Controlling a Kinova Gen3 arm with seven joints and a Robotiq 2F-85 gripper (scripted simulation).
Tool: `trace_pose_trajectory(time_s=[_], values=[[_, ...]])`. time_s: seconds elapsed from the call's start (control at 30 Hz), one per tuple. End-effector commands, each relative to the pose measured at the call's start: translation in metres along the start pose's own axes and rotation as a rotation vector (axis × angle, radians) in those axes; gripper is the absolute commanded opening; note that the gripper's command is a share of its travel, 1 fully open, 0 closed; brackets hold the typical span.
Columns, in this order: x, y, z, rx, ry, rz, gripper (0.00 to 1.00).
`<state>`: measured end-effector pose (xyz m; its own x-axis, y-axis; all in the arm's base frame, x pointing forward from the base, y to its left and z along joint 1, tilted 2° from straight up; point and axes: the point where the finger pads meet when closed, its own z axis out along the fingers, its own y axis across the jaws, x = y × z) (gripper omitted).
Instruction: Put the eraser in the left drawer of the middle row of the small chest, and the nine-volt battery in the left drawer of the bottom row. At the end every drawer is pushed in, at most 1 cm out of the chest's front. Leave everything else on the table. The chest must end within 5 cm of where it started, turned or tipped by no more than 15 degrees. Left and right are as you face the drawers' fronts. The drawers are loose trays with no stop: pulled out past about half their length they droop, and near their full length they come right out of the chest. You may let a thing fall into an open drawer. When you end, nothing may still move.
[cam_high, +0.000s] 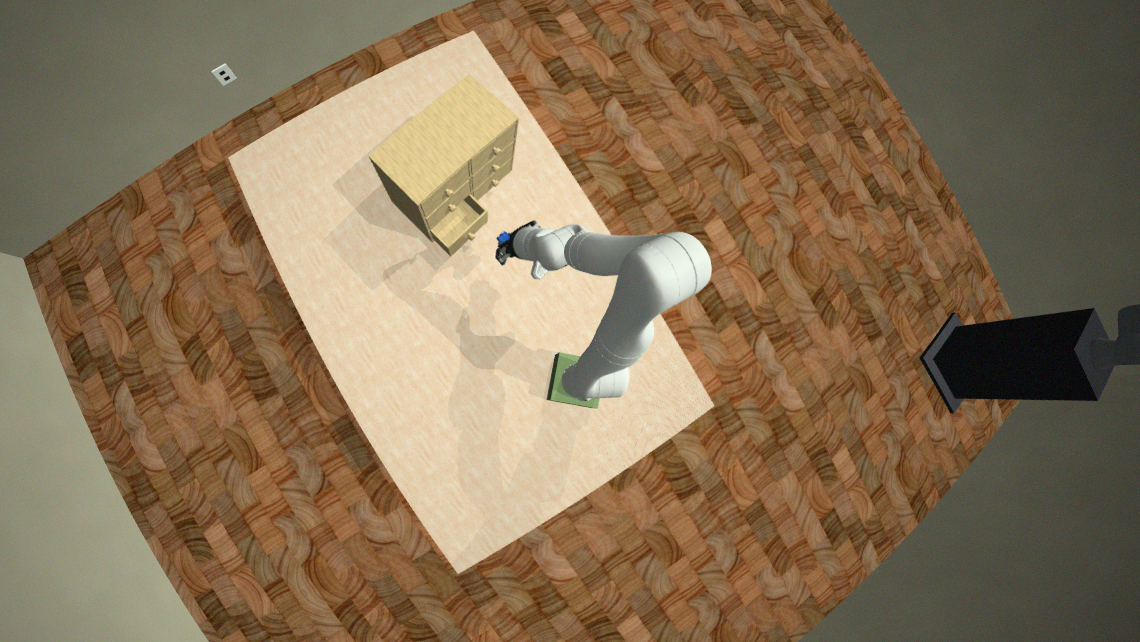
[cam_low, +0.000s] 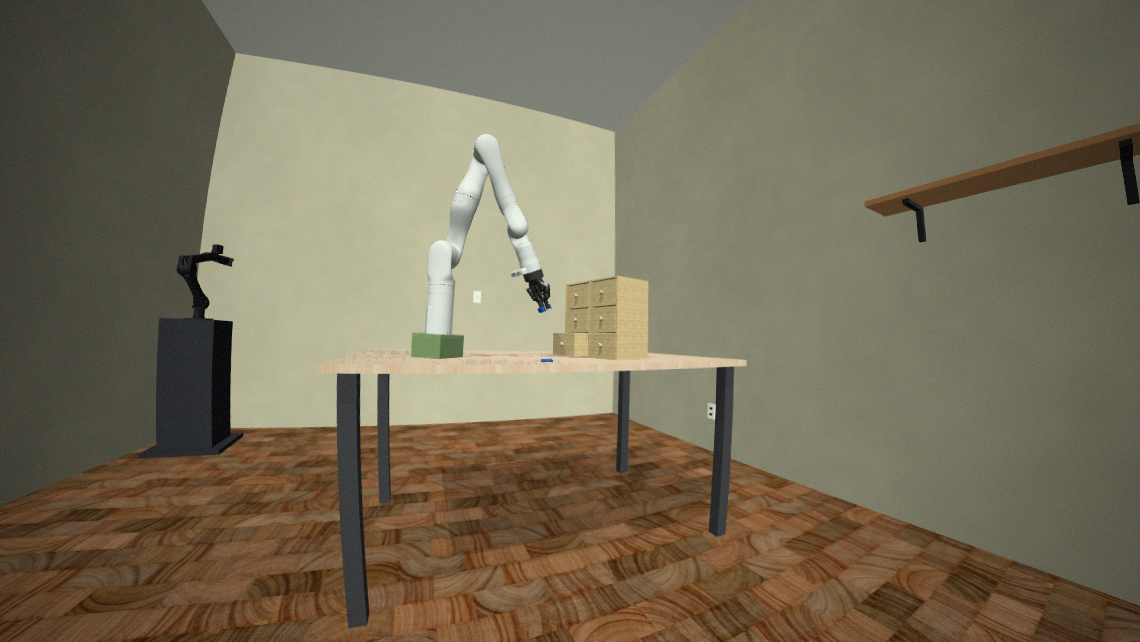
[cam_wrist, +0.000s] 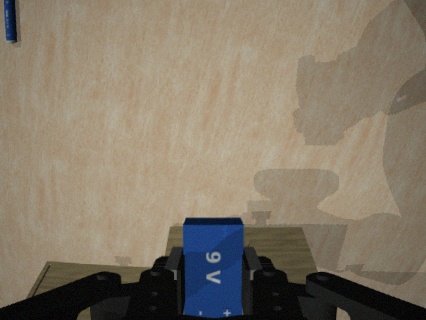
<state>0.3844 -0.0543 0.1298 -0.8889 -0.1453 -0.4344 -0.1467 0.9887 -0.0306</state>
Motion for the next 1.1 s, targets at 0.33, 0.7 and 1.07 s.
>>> trace_pose_trajectory(time_s=[0.33, 0.7, 1.07], values=[[0.0032, -0.0040, -0.0006, 0.003, -0.033, 0.011, 0.23], [0.0040, -0.0033, -0.0005, 0.001, -0.064, 0.012, 0.23], [0.0044, -0.0035, -0.0005, 0.002, -0.101, 0.012, 0.23]])
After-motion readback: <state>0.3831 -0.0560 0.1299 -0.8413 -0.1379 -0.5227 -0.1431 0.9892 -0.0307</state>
